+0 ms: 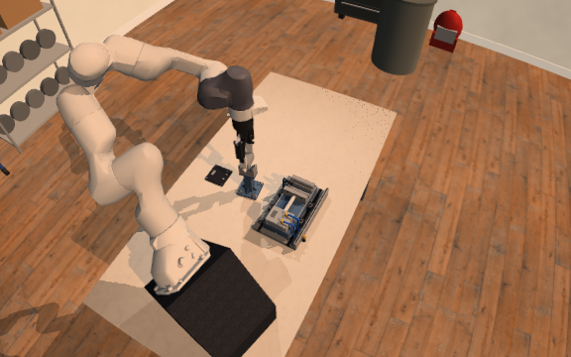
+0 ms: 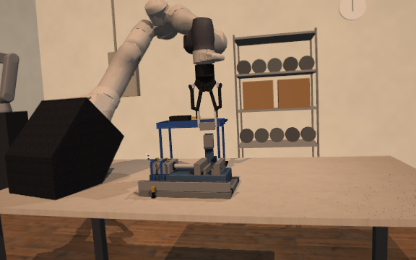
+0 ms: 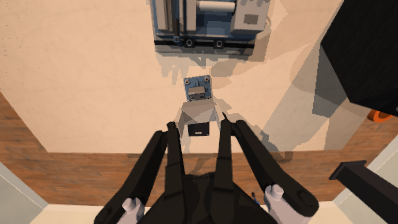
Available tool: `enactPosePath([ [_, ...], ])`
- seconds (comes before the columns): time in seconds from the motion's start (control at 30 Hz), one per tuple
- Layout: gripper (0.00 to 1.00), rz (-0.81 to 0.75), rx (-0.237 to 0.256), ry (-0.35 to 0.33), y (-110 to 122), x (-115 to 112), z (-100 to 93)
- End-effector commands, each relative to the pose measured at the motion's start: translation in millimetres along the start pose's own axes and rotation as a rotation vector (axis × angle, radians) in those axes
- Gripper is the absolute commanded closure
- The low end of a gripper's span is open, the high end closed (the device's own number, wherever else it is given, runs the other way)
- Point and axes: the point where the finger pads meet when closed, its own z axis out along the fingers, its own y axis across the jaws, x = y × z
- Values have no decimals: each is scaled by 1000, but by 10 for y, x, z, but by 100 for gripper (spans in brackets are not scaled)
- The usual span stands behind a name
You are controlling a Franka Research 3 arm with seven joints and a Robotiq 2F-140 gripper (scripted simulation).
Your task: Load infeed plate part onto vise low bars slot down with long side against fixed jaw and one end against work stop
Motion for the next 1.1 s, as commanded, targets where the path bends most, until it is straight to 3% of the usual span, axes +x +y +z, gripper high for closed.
enactPosePath([
  [0.0,100,10,1,2,-6,15,-74],
  [1.07,100,10,1,2,-6,15,-426],
])
